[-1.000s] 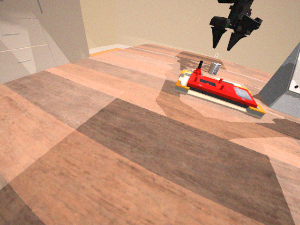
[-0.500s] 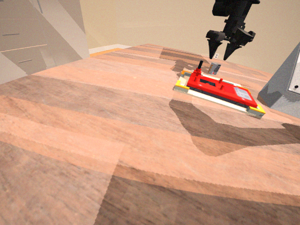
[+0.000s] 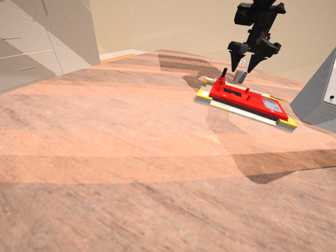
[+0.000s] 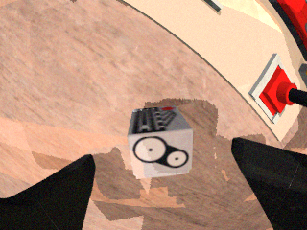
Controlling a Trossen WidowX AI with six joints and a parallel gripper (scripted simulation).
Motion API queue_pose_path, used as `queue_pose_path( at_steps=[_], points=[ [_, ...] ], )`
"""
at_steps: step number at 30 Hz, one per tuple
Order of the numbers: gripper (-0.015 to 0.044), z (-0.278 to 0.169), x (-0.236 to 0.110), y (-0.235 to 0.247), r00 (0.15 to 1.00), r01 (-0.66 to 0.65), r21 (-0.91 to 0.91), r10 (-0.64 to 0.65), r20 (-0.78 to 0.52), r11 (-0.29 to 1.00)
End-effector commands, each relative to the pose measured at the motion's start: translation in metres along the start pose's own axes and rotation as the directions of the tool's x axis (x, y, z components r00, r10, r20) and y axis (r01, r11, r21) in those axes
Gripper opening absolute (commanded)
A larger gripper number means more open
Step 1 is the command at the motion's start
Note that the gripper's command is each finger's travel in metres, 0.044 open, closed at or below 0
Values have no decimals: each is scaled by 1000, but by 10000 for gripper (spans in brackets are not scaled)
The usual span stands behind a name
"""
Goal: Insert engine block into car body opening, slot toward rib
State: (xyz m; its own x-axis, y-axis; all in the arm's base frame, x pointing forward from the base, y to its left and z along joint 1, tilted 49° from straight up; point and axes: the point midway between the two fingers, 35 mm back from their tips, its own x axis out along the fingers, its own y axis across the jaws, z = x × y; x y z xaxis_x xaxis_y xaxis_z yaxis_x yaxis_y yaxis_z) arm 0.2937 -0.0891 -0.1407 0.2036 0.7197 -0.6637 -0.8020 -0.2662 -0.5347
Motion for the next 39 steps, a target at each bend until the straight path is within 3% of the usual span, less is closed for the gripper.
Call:
queue_pose_path(
  at_steps=[1, 17, 28, 35, 39],
  points=[
    [440, 2, 8, 2, 1000, 2, 11, -3, 10, 1000],
    [440, 3, 32, 2, 1000, 5, 8, -5, 11, 1000],
    [151, 3, 32, 2, 1000, 5, 8, -5, 11, 1000],
    [105, 3, 32, 2, 1000, 5, 8, -5, 11, 1000],
    [0, 2, 27, 2, 1000, 4, 8, -4, 10, 1000]
  ],
)
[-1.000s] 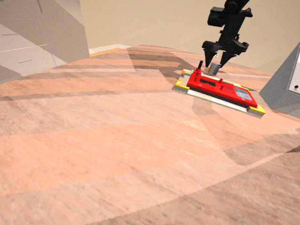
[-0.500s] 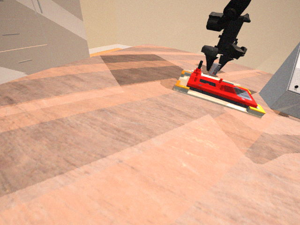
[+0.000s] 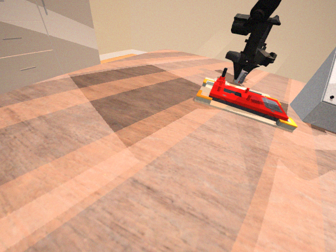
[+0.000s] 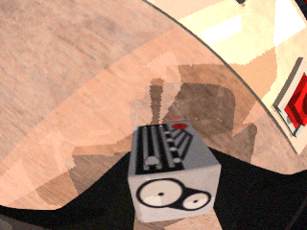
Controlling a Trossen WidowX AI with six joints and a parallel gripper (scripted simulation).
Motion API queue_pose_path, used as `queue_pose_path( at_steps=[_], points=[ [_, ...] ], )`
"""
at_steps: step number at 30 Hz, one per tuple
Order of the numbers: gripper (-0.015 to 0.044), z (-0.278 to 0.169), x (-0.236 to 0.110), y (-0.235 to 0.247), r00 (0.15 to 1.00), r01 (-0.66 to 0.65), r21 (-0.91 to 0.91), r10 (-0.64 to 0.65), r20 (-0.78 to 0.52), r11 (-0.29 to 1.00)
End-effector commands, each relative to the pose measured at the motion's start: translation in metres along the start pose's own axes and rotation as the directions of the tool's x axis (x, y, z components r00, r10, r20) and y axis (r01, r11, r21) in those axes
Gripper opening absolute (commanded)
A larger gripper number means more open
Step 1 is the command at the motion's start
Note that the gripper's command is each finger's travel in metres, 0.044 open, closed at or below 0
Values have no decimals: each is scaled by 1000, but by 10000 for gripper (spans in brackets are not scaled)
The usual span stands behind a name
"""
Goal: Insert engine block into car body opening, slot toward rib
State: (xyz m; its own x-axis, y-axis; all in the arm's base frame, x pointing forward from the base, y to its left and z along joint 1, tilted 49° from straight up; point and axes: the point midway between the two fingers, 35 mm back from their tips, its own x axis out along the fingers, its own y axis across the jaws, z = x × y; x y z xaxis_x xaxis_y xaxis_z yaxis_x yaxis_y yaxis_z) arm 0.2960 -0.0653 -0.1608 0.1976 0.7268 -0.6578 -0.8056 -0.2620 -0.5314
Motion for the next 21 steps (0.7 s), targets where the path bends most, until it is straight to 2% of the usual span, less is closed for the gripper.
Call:
queue_pose_path(
  at_steps=[1, 21],
  points=[
    [0, -2, -7, -1, 1000, 3, 2, -3, -2, 1000],
    [0, -7, -66, -4, 1000, -3, 4, 3, -11, 1000]
  ],
)
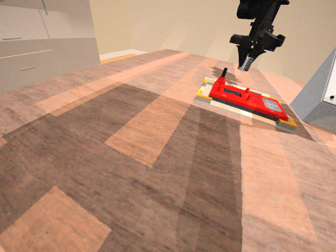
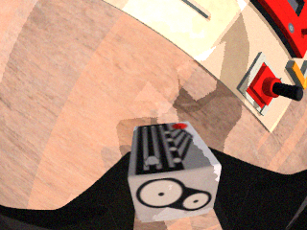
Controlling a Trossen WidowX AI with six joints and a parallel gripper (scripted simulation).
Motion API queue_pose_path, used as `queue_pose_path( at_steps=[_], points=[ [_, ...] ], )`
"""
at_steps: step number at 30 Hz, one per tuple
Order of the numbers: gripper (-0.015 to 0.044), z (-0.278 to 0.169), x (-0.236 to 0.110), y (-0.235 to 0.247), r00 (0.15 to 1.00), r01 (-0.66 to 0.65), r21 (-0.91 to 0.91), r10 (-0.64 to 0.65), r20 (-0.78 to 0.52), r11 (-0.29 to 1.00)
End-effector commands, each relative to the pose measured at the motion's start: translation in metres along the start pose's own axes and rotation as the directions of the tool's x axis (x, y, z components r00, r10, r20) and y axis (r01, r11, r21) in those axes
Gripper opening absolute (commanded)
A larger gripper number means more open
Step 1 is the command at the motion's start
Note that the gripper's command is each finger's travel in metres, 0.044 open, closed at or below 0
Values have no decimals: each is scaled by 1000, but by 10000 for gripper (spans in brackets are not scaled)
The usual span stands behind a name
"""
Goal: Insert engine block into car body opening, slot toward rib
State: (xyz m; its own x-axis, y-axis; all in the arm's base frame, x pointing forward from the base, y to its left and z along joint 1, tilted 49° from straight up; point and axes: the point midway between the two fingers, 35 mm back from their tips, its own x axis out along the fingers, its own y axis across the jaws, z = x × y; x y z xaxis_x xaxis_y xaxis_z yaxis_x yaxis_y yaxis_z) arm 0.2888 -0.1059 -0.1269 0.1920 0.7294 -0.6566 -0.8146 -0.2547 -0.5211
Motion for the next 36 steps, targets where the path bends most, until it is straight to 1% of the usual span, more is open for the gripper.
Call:
queue_pose_path(
  at_steps=[1, 21, 27, 30, 36],
  points=[
    [0, -3, -16, -2, 1000, 0, -12, 0, -17, 1000],
    [0, 5, -78, -1, 1000, 2, -13, -2, -11, 1000],
    [0, 6, -82, -1, 1000, 3, -9, -3, -10, 1000],
    [0, 6, -77, -1, 1000, 3, 41, -3, -10, 999],
    [0, 6, -72, -1, 1000, 5, 235, -3, -10, 972]
  ],
)
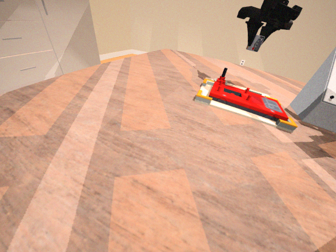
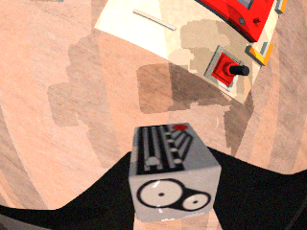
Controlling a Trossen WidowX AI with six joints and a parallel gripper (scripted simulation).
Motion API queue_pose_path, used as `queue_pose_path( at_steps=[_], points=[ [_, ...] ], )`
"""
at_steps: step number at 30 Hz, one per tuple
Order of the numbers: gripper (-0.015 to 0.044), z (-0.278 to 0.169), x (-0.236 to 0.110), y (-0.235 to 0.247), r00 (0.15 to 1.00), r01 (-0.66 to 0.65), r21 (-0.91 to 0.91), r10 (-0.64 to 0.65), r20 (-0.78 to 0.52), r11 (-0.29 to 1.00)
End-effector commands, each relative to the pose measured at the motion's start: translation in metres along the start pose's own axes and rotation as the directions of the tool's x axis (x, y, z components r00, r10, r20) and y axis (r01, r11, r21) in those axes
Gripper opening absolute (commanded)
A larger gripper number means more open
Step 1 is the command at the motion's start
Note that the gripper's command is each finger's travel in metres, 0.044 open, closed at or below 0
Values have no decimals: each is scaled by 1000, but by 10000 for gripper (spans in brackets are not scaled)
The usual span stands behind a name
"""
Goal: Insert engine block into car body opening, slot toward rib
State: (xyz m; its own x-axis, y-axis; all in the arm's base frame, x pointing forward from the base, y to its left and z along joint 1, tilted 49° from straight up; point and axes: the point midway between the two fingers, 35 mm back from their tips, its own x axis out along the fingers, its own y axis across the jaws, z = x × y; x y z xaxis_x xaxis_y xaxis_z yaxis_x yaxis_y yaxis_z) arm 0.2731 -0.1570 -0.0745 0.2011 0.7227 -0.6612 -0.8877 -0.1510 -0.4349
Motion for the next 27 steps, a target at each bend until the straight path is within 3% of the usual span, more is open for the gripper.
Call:
queue_pose_path(
  at_steps=[1, 13, 27],
  points=[
    [0, 1, 3, 1, 1000, -1, 118, 1, 1, 993],
    [0, 1, 6, 1, 1000, -1, 509, 0, 1, 861],
    [0, 1, 9, 1, 1000, -1, 851, 0, 2, 525]
  ],
)
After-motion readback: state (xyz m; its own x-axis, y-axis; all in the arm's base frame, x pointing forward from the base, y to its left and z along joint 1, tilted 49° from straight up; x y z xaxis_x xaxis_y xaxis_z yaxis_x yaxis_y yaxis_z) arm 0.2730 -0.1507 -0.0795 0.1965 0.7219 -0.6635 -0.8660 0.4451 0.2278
